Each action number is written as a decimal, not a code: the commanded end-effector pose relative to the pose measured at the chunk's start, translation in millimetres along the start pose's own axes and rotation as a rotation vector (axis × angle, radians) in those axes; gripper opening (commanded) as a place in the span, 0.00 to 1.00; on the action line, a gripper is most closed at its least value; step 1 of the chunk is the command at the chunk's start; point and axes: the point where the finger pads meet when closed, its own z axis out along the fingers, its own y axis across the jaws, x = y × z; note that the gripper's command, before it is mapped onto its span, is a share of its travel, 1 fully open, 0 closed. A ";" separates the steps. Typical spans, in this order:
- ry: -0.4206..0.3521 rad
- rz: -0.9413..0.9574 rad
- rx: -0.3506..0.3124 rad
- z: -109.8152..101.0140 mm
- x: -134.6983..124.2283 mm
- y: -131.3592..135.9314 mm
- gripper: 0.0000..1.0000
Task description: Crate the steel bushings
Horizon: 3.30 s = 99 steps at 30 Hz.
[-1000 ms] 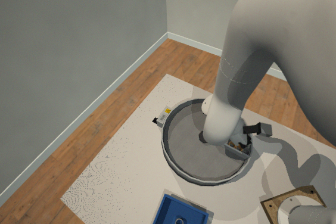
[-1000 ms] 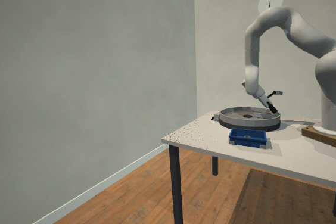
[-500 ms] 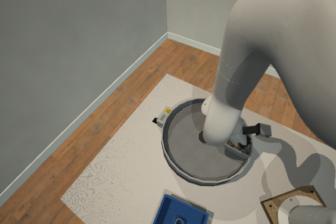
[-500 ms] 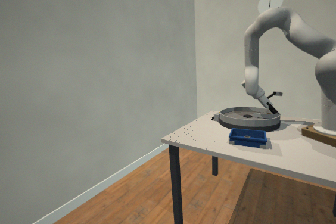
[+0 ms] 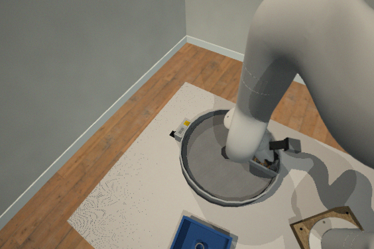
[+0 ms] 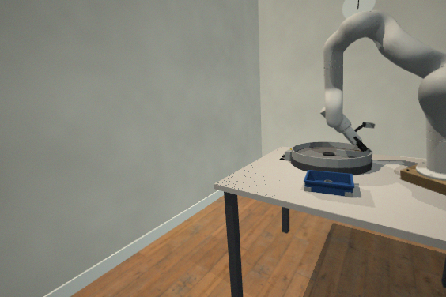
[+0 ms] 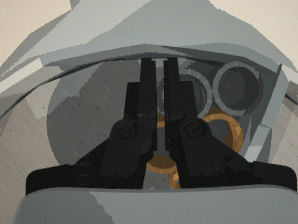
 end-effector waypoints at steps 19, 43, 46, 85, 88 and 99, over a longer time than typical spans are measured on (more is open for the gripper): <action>0.001 0.000 0.000 0.0 0.2 0.2 0.00; 0.001 0.000 0.000 -0.2 0.4 0.2 0.00; 0.001 0.000 0.000 -2.7 2.5 0.2 0.00; 0.001 0.000 0.000 -51.4 43.0 0.5 0.00; 0.001 0.000 0.000 -52.3 42.0 2.9 0.00; 0.001 0.000 0.000 -67.6 23.8 45.1 0.00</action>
